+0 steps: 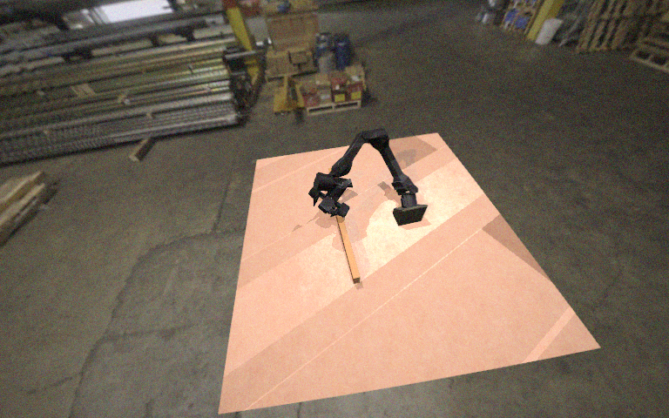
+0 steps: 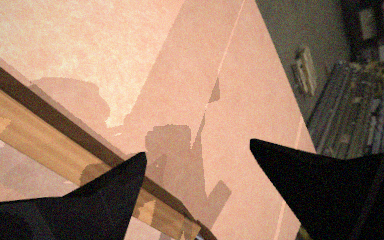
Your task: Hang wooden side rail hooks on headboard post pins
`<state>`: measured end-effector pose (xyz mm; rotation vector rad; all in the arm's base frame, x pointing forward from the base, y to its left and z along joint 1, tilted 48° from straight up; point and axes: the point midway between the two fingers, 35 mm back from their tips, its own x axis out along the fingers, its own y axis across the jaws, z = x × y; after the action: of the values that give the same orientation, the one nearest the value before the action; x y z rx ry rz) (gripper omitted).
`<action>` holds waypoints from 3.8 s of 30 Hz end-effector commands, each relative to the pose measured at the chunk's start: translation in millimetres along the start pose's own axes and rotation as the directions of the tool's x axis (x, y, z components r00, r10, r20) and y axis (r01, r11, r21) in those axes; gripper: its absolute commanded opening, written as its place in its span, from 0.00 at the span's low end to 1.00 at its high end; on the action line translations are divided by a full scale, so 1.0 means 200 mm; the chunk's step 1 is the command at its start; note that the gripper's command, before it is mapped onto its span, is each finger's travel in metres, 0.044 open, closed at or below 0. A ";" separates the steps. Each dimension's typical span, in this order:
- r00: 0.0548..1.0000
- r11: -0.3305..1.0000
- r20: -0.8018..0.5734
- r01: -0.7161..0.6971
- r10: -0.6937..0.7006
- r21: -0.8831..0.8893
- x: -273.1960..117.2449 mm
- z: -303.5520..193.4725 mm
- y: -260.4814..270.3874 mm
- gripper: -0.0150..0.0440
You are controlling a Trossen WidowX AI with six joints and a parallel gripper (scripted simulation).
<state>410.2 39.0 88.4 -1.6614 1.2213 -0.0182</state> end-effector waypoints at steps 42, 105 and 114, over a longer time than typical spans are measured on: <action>0.871 0.698 -0.203 -0.481 0.446 -0.530 0.06 -0.35 0.21 1.00; 0.872 0.699 -0.206 -0.481 0.444 -0.530 0.33 -0.42 0.35 0.26; 0.872 0.706 -0.206 -0.482 0.444 -0.519 0.33 -0.42 0.35 0.25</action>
<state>349.7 -62.7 43.4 -1.7918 1.7887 0.6815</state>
